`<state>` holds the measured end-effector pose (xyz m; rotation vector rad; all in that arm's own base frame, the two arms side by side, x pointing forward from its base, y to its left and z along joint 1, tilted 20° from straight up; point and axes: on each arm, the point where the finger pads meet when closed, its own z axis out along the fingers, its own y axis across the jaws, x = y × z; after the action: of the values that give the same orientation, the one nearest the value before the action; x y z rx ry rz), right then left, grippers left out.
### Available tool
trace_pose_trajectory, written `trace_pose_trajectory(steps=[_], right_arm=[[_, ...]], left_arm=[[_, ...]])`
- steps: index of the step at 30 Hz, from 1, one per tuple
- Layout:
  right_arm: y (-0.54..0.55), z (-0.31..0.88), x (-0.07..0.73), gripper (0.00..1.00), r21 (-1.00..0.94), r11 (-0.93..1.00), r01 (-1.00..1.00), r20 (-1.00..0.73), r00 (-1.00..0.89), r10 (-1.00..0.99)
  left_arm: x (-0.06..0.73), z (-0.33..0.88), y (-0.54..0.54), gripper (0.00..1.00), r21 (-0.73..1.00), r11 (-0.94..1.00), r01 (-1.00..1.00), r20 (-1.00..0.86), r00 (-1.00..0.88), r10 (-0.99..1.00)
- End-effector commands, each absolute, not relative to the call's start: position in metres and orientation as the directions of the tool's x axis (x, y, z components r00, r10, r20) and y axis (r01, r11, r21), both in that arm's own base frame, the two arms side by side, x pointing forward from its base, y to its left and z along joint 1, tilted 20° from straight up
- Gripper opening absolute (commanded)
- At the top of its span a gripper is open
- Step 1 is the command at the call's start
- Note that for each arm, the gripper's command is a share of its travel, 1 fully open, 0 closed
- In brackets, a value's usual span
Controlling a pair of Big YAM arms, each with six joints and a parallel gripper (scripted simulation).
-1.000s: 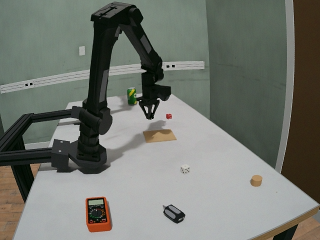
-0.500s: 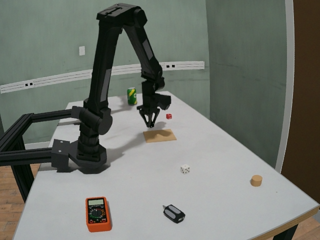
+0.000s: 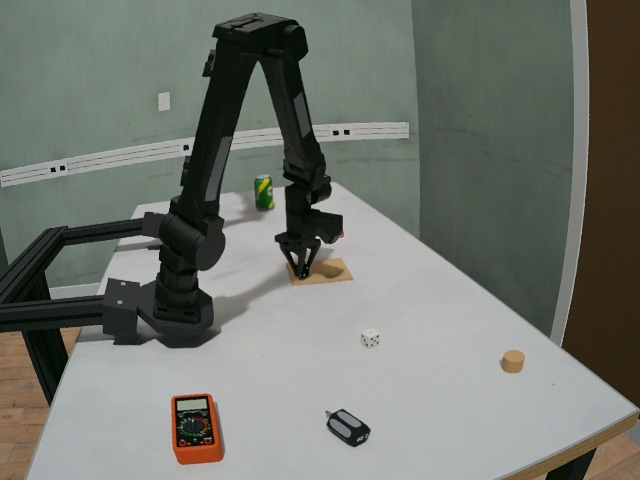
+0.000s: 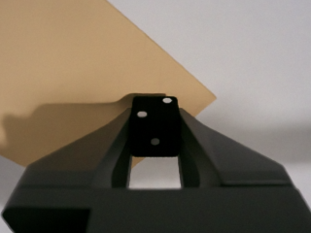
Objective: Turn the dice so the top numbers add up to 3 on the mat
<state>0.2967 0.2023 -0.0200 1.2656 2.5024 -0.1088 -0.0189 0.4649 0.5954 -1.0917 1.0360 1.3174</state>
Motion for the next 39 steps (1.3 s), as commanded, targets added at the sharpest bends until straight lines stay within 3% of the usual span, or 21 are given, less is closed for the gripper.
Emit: trace_pose_trajectory(steps=[1, 39], right_arm=[[0.2000, -0.0270, 0.3029, 0.20, 0.085, 0.601, 0.795, -0.323, -0.549, 0.771], [0.1989, -0.0311, 0.3038, 0.20, 0.086, 0.599, 0.796, -0.323, -0.547, 0.773]], left_arm=[[-0.0250, 0.5987, 0.4585, 1.00, 0.000, -0.055, -0.998, -0.979, -0.011, 0.202], [-0.0250, 0.5987, 0.4585, 1.00, 0.000, -0.055, -0.998, -0.979, -0.011, 0.202]])
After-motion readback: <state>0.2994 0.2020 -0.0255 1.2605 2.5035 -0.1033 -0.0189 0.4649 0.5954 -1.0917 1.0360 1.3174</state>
